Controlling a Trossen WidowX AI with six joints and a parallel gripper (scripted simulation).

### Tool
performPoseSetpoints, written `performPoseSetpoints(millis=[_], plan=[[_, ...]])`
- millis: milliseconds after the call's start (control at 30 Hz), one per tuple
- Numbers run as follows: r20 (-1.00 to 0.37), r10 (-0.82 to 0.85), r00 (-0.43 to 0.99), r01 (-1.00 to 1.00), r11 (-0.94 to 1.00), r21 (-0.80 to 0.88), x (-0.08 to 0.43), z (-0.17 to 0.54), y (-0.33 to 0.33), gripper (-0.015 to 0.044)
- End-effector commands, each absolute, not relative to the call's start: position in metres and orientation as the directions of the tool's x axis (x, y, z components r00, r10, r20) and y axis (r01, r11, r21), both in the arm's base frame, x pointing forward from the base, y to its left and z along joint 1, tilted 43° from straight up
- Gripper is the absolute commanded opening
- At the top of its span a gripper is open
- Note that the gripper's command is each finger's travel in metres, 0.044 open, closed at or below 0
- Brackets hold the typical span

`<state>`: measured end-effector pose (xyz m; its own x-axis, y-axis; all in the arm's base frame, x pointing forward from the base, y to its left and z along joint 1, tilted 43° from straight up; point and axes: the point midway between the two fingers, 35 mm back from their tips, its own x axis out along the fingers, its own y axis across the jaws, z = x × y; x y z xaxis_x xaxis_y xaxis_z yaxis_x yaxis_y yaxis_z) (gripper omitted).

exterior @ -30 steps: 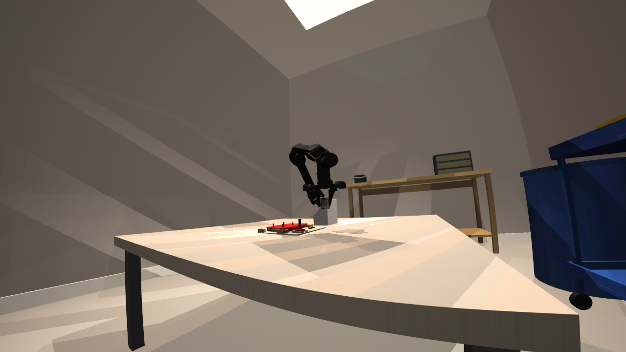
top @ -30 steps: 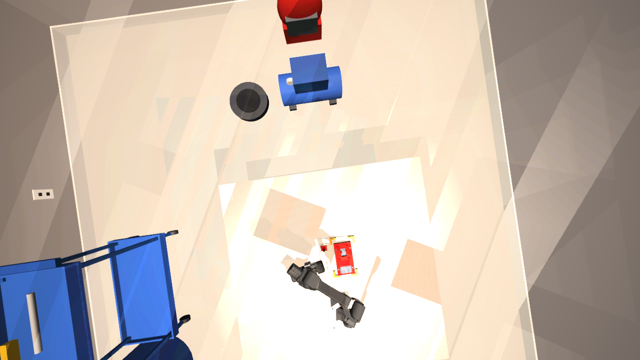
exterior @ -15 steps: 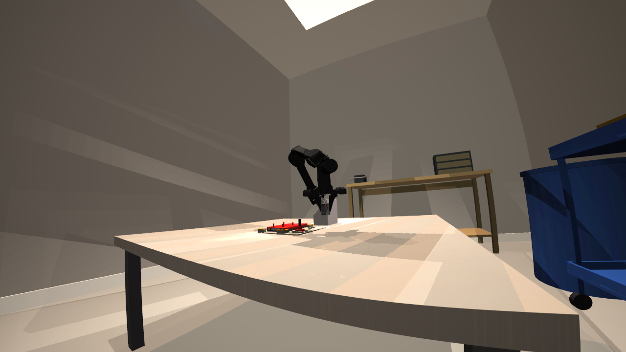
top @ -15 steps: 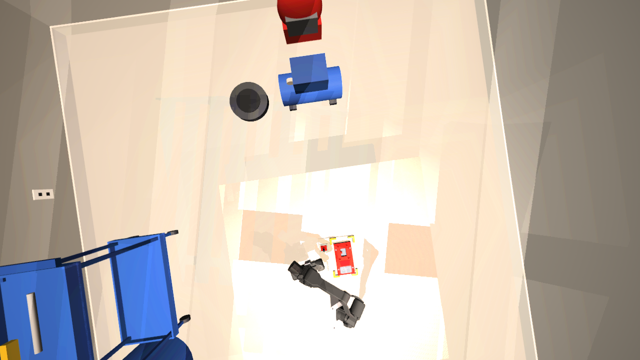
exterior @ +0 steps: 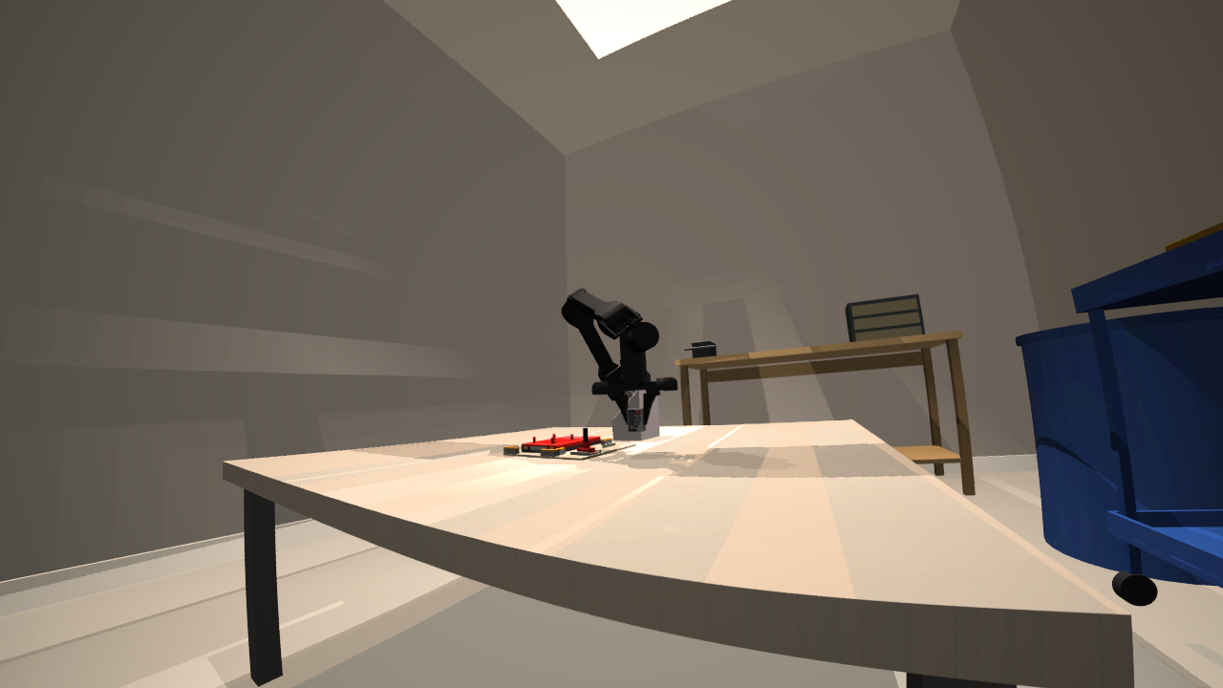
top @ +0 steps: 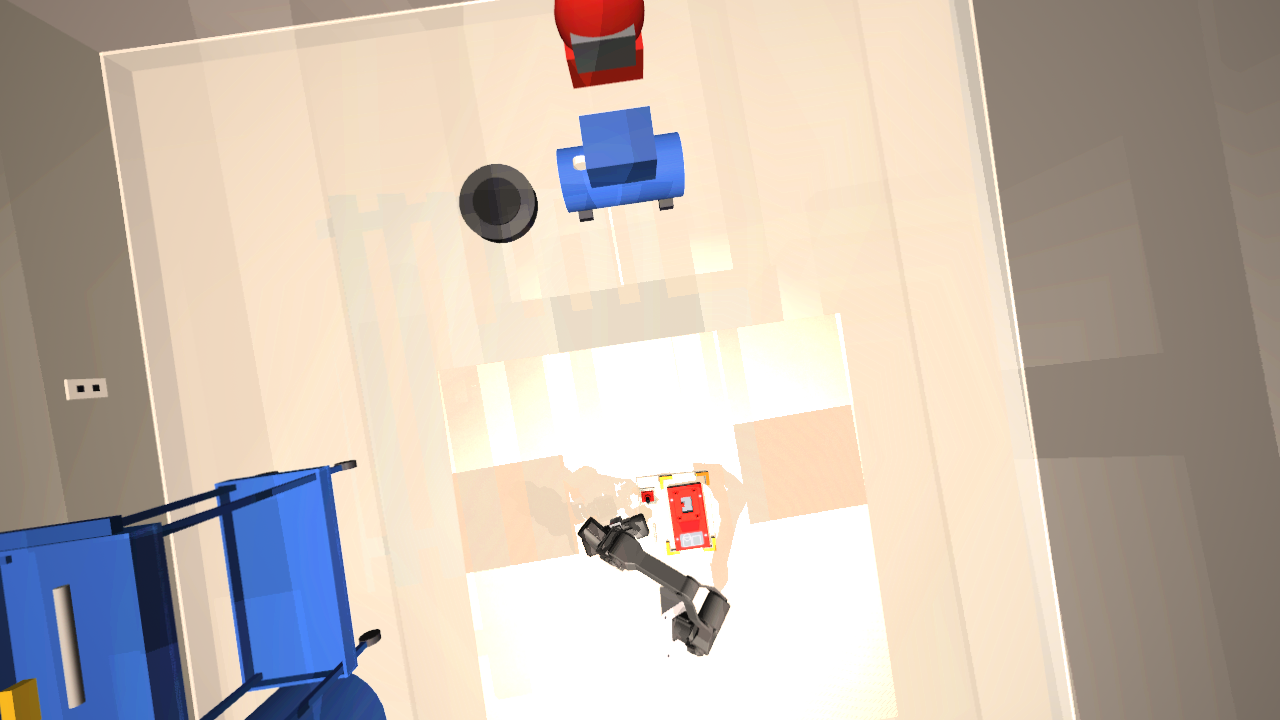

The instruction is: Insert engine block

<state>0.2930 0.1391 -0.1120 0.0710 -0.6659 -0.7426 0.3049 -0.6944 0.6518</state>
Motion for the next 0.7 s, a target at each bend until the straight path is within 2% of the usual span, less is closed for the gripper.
performPoseSetpoints(millis=[0, 667], plan=[[-0.737, -0.672, 0.067, 0.310, -0.688, 0.656, 0.292, -0.117, 0.132, 0.0000], [-0.736, -0.673, 0.067, 0.309, -0.688, 0.657, 0.294, -0.141, 0.109, 0.0000]])
